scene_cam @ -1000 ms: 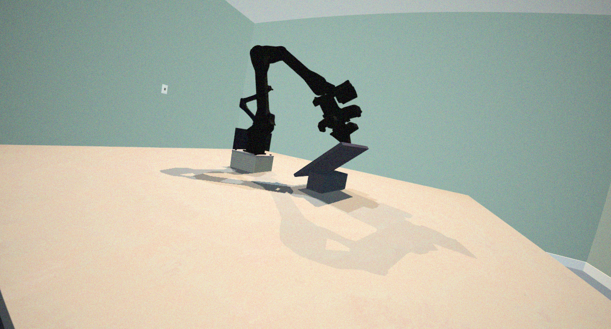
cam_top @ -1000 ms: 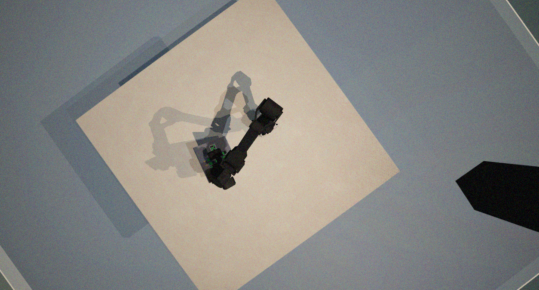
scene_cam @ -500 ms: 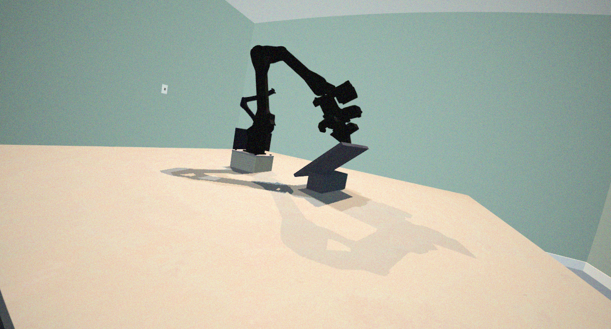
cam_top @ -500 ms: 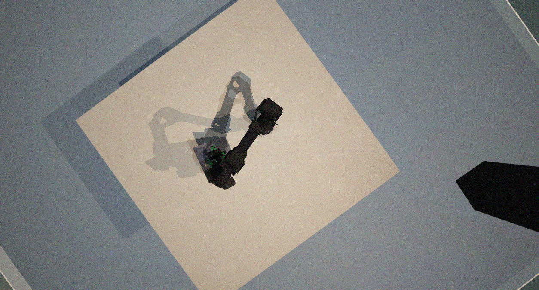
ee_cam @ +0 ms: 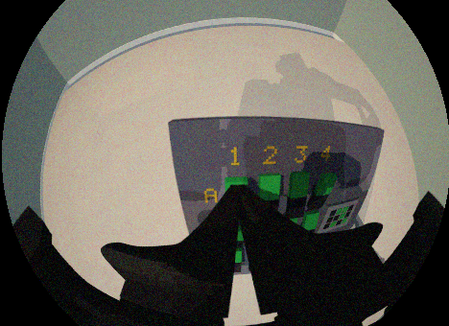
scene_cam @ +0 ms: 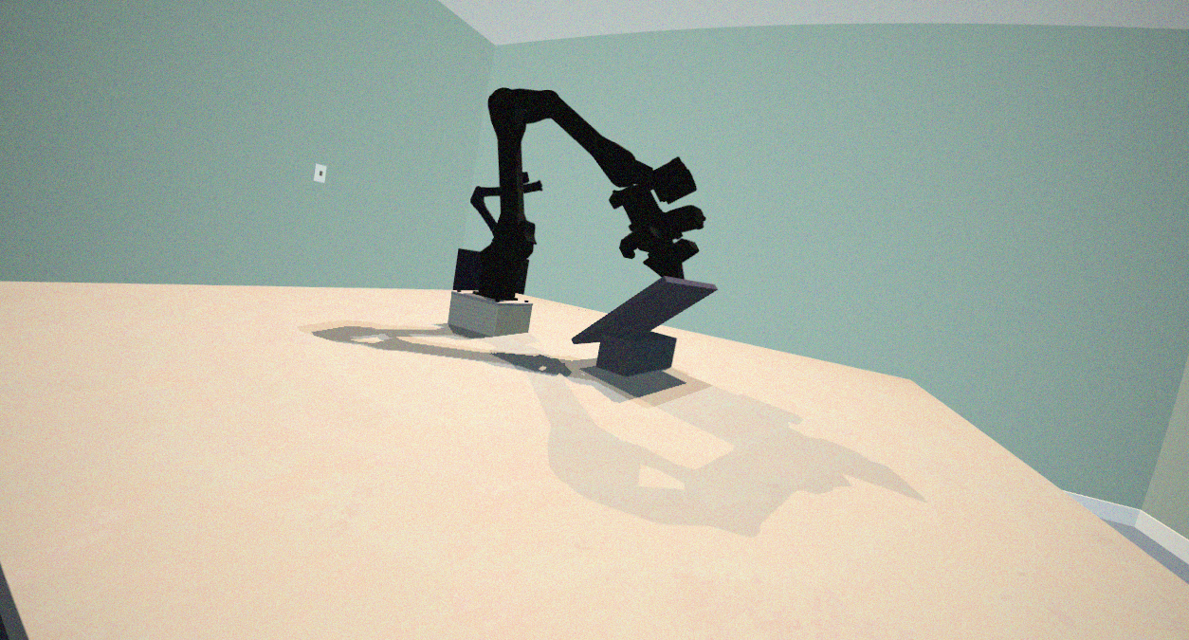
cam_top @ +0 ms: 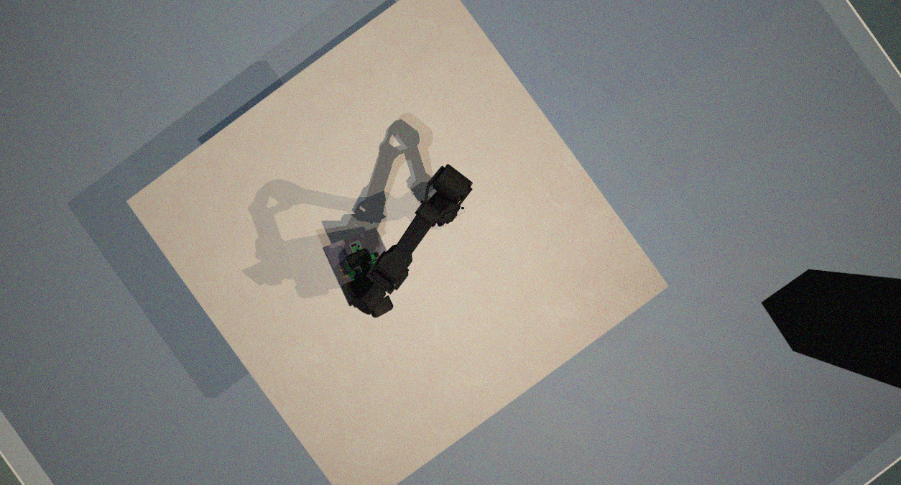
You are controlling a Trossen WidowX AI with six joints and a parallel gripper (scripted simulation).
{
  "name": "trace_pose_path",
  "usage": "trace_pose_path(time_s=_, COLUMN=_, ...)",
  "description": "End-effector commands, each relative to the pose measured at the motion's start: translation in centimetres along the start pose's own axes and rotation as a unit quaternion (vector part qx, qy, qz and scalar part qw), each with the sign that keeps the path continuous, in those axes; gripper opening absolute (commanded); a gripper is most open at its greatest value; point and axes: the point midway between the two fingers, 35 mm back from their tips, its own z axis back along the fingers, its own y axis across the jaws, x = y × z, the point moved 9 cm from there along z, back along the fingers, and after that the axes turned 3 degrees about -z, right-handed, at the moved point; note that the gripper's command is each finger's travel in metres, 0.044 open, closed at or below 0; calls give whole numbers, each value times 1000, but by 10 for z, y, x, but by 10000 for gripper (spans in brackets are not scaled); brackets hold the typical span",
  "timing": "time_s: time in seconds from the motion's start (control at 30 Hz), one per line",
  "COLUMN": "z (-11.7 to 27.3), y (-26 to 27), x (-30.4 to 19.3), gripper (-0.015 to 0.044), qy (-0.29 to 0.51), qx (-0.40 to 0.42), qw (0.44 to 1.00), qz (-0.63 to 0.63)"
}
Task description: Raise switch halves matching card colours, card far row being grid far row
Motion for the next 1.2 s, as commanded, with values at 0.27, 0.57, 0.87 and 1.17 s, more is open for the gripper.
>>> trace_pose_path(time_s=0.27, z=-2, y=0, x=0, gripper=0, qy=2, qx=1, qw=1000, qz=2)
trace_pose_path(time_s=0.57, z=63, y=0, x=-5, gripper=0, qy=-10, qx=2, qw=1000, qz=2)
trace_pose_path(time_s=0.87, z=62, y=-23, x=-22, gripper=0, qy=-9, qx=2, qw=1000, qz=3)
trace_pose_path(time_s=1.17, z=27, y=-23, x=-25, gripper=0, qy=-23, qx=2, qw=1000, qz=3)
